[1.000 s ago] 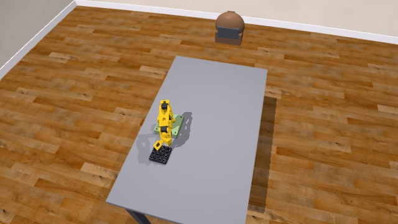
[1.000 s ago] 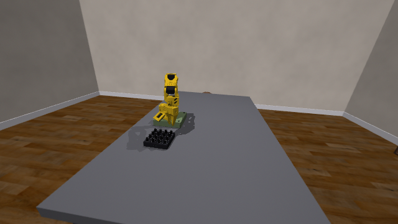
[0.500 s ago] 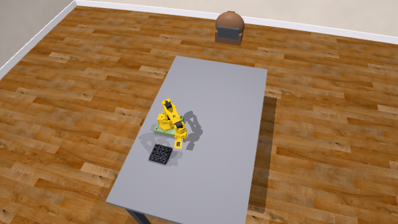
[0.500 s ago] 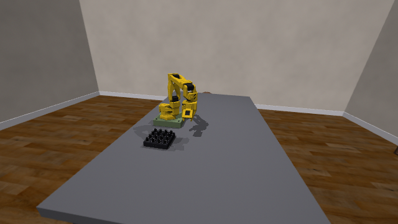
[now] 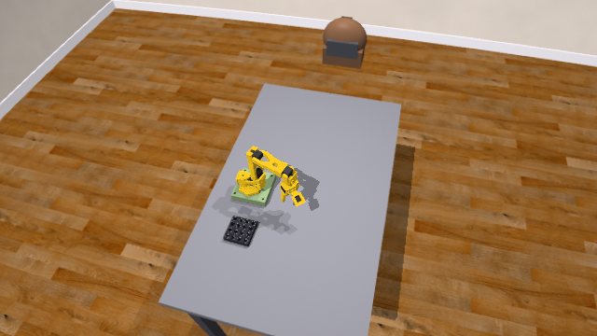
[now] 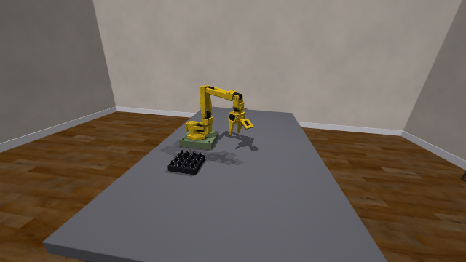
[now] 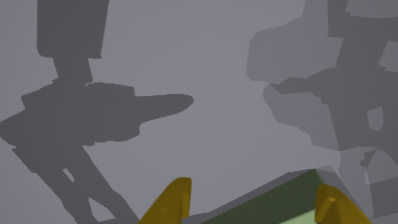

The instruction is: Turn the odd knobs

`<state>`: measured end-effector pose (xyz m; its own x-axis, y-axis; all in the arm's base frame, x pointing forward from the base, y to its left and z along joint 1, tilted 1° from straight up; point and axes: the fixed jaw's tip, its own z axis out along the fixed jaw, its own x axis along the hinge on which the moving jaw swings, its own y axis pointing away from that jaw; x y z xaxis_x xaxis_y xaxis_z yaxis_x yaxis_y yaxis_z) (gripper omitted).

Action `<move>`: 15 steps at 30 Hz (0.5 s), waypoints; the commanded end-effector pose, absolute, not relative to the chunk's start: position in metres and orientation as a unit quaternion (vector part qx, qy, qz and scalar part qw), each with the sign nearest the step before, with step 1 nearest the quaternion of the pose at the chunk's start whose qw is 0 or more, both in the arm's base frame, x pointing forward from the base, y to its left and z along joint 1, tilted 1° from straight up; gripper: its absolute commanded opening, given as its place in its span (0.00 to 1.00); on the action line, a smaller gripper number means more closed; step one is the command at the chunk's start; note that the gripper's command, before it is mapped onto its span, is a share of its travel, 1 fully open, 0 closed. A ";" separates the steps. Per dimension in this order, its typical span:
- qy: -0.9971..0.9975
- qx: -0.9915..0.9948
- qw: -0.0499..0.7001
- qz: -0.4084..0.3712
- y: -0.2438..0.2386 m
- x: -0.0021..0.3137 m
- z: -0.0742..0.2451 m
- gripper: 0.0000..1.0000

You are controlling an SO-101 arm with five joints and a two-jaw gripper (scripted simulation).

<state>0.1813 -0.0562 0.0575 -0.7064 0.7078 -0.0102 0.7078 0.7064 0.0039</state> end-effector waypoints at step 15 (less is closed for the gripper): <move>0.998 -0.060 0.002 0.000 0.064 0.185 0.069 0.34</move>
<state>0.1884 0.0428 0.0675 -0.9995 0.0264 -0.0166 0.0264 0.9996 0.0025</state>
